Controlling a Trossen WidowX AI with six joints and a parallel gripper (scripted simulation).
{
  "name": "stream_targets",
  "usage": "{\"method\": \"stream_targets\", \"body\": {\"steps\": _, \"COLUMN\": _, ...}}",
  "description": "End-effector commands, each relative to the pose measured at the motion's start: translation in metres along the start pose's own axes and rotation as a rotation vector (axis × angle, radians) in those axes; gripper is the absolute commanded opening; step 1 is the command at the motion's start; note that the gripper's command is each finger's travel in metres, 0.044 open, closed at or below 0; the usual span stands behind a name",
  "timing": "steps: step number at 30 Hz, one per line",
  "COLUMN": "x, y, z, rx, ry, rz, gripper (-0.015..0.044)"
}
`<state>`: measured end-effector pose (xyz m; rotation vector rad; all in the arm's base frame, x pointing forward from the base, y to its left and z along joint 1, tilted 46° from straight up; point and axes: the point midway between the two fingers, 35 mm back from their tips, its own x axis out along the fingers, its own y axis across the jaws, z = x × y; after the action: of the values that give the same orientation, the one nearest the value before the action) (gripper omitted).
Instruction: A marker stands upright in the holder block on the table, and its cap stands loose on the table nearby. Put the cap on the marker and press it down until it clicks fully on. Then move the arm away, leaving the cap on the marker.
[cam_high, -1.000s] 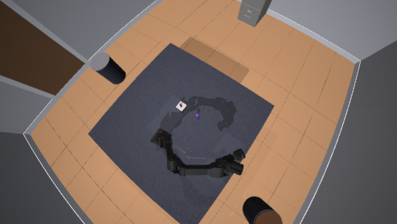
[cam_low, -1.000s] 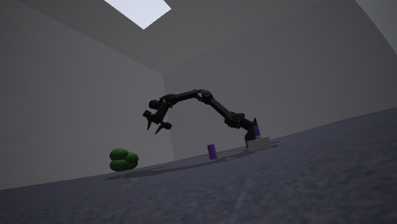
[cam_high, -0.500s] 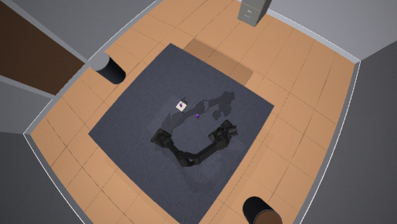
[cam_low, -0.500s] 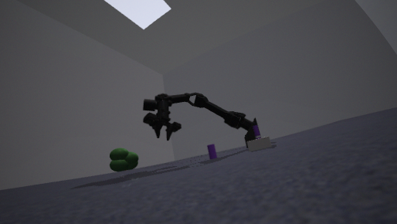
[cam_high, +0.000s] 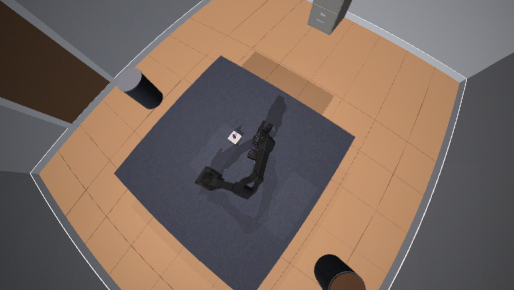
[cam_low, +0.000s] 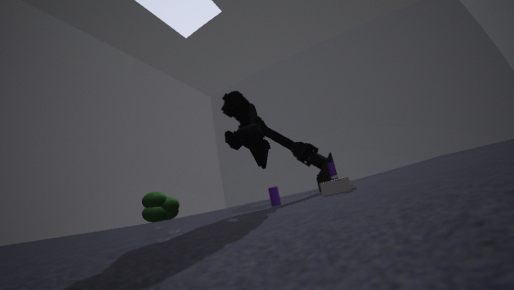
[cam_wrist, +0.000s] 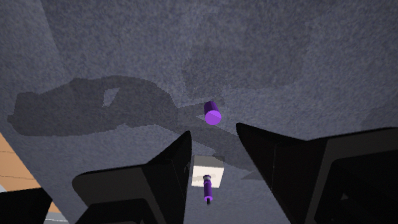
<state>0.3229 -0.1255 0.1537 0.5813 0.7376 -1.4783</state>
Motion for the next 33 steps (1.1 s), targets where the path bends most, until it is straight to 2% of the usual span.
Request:
{"method": "stream_targets", "body": {"steps": 1, "x": -0.001, "y": -0.003, "z": -0.023, "rx": -0.070, "ry": -0.064, "rz": -0.040, "gripper": 0.0237}}
{"method": "stream_targets", "body": {"steps": 7, "x": 0.002, "y": -0.003, "z": -0.023, "rx": -0.070, "ry": -0.064, "rz": -0.040, "gripper": 0.0237}}
{"method": "stream_targets", "body": {"steps": 11, "x": 0.034, "y": -0.006, "z": -0.016, "rx": -0.070, "ry": -0.066, "rz": -0.040, "gripper": 0.0237}}
{"method": "stream_targets", "body": {"steps": 33, "x": 0.063, "y": -0.005, "z": -0.017, "rx": -0.069, "ry": -0.066, "rz": -0.039, "gripper": 0.0237}}
